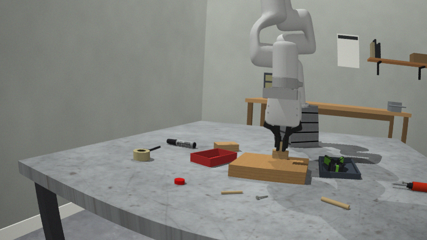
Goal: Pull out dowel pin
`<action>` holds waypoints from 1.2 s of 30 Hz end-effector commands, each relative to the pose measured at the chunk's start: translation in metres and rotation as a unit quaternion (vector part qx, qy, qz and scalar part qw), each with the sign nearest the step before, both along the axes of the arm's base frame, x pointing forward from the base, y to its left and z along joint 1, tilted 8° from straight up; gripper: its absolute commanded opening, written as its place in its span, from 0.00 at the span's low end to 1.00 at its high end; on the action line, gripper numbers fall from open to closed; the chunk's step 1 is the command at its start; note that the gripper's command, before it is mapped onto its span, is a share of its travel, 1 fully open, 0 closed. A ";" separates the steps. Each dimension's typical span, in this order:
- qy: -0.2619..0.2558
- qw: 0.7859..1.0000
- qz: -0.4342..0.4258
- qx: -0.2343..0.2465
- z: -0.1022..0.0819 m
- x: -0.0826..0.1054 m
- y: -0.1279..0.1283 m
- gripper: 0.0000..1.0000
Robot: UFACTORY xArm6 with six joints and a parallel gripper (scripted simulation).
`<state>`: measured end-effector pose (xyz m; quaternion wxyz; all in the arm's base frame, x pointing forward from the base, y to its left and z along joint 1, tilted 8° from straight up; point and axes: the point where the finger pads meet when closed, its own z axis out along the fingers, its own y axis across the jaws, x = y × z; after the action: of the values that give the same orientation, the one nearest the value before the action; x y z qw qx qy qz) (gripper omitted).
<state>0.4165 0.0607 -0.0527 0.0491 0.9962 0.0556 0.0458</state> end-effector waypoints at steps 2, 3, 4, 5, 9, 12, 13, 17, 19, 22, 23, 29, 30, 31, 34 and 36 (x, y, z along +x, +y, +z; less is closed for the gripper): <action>-0.001 1.000 0.000 0.000 0.001 0.001 0.000 0.00; -0.001 1.000 0.000 0.000 0.001 0.001 0.000 0.00; -0.001 1.000 0.000 0.000 0.001 0.001 0.000 0.00; -0.001 1.000 0.000 0.000 0.001 0.001 0.000 0.00; -0.001 1.000 0.000 0.000 0.001 0.001 0.000 0.00; -0.001 1.000 0.000 0.000 0.002 0.001 0.000 0.00; -0.001 1.000 0.000 0.000 0.002 0.001 0.000 0.00; -0.001 1.000 0.000 0.000 0.002 0.001 0.000 0.00; -0.001 1.000 0.000 0.000 0.003 0.001 0.000 0.00; -0.001 1.000 0.000 0.000 0.004 0.001 0.001 0.00; -0.001 1.000 0.000 0.000 0.004 0.001 0.001 0.00; -0.001 1.000 0.000 0.000 0.005 0.001 0.001 0.00; -0.001 1.000 0.000 0.000 0.005 0.001 0.001 0.00; -0.001 1.000 0.000 0.000 0.005 0.001 0.001 0.00; -0.001 1.000 0.000 0.000 0.005 0.001 0.001 0.00; -0.001 1.000 0.000 0.000 0.005 0.001 0.001 0.00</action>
<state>0.4161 0.0611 -0.0488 0.0491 0.9962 0.0556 0.0457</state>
